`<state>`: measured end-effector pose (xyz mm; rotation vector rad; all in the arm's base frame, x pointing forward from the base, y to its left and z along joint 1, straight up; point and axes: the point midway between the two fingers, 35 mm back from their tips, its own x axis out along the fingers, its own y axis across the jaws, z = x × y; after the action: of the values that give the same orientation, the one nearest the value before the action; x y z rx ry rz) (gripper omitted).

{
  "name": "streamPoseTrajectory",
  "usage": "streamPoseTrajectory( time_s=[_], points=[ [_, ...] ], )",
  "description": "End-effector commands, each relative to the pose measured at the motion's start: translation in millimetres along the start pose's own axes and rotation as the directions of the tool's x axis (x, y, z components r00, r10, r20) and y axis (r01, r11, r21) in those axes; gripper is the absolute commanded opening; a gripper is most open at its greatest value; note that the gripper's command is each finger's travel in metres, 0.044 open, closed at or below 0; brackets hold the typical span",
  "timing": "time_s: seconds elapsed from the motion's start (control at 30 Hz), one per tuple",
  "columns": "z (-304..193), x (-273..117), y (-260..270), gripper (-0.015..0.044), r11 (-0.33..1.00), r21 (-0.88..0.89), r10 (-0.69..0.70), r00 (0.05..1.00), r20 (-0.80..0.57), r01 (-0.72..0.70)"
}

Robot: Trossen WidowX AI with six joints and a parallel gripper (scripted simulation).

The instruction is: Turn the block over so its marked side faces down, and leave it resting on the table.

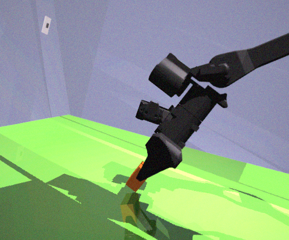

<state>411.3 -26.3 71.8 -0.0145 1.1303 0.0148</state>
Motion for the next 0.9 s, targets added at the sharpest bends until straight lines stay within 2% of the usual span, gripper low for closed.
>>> streamPoseTrajectory(
  time_s=[0.0,0.27,0.5,0.87],
  points=[
    [-0.6,-3.4,0.5,0.0000,1.000,-0.003,0.003,0.998,0.069,-0.003],
    [-5.7,-6.0,1.1,0.0000,1.000,-0.004,0.003,0.985,0.173,-0.002],
    [-6.1,-5.8,1.1,0.0000,1.000,-0.004,0.003,0.983,0.184,-0.002],
    [-2.0,21.8,-0.6,0.0000,1.000,0.001,0.002,0.942,0.336,-0.003]
  ],
)
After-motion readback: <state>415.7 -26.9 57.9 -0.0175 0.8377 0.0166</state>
